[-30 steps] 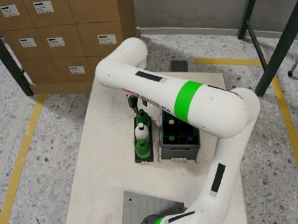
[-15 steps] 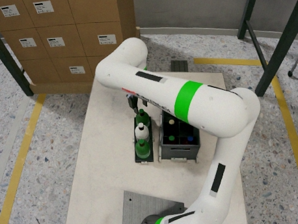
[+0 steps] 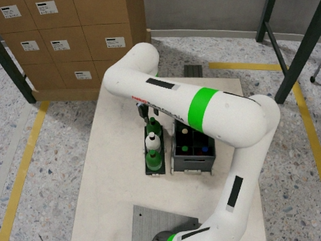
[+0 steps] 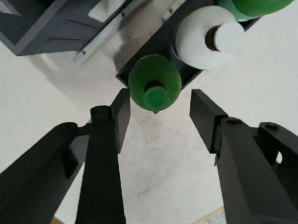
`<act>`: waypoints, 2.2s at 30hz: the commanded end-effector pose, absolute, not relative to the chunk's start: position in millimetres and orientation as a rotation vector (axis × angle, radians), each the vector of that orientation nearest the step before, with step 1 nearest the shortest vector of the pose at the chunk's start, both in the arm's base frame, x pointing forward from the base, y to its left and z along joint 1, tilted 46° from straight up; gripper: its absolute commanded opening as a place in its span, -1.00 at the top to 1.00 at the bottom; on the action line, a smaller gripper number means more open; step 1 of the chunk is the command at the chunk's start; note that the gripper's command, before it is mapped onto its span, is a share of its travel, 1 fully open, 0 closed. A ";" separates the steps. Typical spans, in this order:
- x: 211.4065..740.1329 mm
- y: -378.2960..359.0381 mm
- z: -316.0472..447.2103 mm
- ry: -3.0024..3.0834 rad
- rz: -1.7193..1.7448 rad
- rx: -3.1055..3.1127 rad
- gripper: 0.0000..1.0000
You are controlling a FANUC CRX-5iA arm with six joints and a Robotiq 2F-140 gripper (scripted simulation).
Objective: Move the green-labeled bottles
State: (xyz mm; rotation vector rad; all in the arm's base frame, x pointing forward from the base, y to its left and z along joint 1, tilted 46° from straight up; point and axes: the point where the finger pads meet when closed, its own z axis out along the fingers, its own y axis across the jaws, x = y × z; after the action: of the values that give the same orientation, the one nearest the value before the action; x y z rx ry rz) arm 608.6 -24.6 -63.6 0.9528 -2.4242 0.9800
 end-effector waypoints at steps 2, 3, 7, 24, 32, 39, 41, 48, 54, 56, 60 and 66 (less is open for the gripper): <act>608.9 -27.8 -67.0 -2.426 0.981 0.955 0.12; 608.9 -27.8 -67.0 -2.426 0.981 0.955 0.12; 608.6 -31.0 -70.0 -2.426 0.981 0.955 0.12; 607.2 -46.2 -84.9 -2.426 0.981 0.955 0.12; 606.7 -50.7 -89.4 -2.426 0.981 0.955 0.12; 606.6 -51.8 -90.4 -2.426 0.981 0.955 0.12; 606.6 -52.0 -90.6 -2.426 0.981 0.955 0.12; 606.6 -52.0 -90.6 -2.426 0.981 0.955 0.12; 606.6 -52.0 -90.6 -2.426 0.981 0.955 0.12; 606.6 -52.0 -90.6 -2.426 0.981 0.955 0.12; 606.6 -52.0 -90.6 -2.426 0.981 0.955 0.12; 606.6 -52.0 -90.6 -2.426 0.981 0.955 0.12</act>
State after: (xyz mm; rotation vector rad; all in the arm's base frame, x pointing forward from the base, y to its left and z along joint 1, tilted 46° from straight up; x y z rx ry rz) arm 605.7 -53.0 -91.4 0.9528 -2.4243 0.9801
